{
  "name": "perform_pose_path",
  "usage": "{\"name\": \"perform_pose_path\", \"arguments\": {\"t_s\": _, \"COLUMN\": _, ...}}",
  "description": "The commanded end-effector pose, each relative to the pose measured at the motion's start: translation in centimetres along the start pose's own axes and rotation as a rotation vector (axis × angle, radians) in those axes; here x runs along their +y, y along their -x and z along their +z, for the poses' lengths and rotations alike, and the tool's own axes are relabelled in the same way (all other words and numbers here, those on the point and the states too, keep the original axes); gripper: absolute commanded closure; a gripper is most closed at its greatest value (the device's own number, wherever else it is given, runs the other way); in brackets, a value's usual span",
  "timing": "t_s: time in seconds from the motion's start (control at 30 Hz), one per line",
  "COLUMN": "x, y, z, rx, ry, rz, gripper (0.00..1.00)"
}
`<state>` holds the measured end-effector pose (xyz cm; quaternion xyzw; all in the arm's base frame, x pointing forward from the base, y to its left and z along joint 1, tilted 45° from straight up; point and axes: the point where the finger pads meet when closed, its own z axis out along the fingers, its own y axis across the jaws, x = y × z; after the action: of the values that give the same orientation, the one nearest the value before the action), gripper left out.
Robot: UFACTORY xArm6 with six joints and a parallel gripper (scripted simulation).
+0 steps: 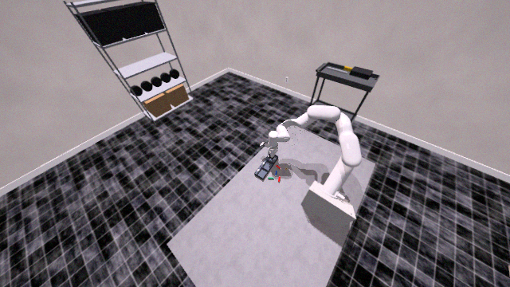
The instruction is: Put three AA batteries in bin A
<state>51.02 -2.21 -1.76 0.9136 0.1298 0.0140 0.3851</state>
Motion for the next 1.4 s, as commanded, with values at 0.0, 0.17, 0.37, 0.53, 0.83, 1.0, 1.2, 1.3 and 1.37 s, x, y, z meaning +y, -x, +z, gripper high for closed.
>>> {"name": "perform_pose_path", "arguments": {"t_s": 0.0, "x": 0.03, "y": -0.18, "z": 1.27, "rx": 0.004, "ry": 0.000, "rz": 0.001, "gripper": 0.93}}
{"name": "perform_pose_path", "arguments": {"t_s": 0.17, "x": 0.03, "y": -0.18, "z": 1.71, "rx": 0.004, "ry": 0.000, "rz": 0.001, "gripper": 0.93}}
{"name": "perform_pose_path", "arguments": {"t_s": 0.37, "x": 0.03, "y": -0.18, "z": 1.71, "rx": 0.004, "ry": 0.000, "rz": 0.001, "gripper": 0.93}}
{"name": "perform_pose_path", "arguments": {"t_s": 0.53, "x": 0.03, "y": -0.18, "z": 1.71, "rx": 0.004, "ry": 0.000, "rz": 0.001, "gripper": 0.93}}
{"name": "perform_pose_path", "arguments": {"t_s": 0.83, "x": 0.03, "y": -0.18, "z": 1.71, "rx": 0.004, "ry": 0.000, "rz": 0.001, "gripper": 0.93}}
{"name": "perform_pose_path", "arguments": {"t_s": 1.0, "x": 0.03, "y": -0.19, "z": 1.71, "rx": 0.004, "ry": 0.000, "rz": 0.001, "gripper": 0.93}}
{"name": "perform_pose_path", "arguments": {"t_s": 1.2, "x": 0.03, "y": -0.19, "z": 1.71, "rx": 0.004, "ry": 0.000, "rz": 0.001, "gripper": 0.93}}
{"name": "perform_pose_path", "arguments": {"t_s": 1.3, "x": 0.03, "y": -0.19, "z": 1.71, "rx": 0.004, "ry": 0.000, "rz": 0.001, "gripper": 0.93}}
{"name": "perform_pose_path", "arguments": {"t_s": 1.37, "x": 0.03, "y": -0.19, "z": 1.71, "rx": 0.004, "ry": 0.000, "rz": 0.001, "gripper": 0.93}}
